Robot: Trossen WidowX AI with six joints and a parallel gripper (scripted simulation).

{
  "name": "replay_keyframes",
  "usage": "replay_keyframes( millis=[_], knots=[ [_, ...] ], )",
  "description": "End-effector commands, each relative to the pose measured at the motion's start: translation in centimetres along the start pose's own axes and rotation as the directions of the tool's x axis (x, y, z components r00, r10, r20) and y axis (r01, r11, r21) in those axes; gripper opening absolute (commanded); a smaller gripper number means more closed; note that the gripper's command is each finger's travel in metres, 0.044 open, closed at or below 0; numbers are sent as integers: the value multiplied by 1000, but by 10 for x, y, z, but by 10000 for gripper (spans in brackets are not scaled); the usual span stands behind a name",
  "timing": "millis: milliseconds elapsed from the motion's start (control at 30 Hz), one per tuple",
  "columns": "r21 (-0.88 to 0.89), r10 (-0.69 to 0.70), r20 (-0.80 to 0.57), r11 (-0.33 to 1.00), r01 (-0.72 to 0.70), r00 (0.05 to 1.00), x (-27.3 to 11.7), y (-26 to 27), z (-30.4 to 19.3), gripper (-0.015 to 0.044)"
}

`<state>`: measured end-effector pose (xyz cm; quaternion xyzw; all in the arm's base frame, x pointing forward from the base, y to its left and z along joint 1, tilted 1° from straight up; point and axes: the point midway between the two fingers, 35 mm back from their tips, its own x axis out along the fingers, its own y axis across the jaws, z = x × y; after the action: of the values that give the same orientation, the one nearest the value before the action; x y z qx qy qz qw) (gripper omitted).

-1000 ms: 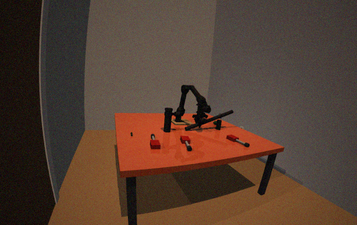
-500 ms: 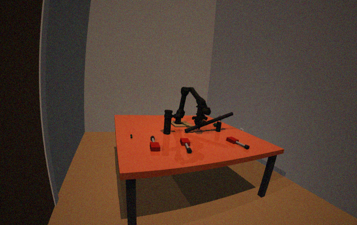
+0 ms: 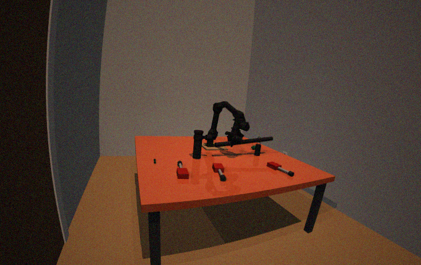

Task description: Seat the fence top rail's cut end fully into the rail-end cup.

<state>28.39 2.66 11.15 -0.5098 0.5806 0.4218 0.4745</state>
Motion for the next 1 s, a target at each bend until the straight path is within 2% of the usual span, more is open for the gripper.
replay_keyframes(
  millis=[0,133,967],
  knots=[
    [10,-18,-84,1000,19,996,-22,0,-19,0],
    [8,-17,-129,1000,19,991,-33,2,-28,0],
    [7,-7,-109,1000,8,994,-32,2,-27,0]
  ],
)
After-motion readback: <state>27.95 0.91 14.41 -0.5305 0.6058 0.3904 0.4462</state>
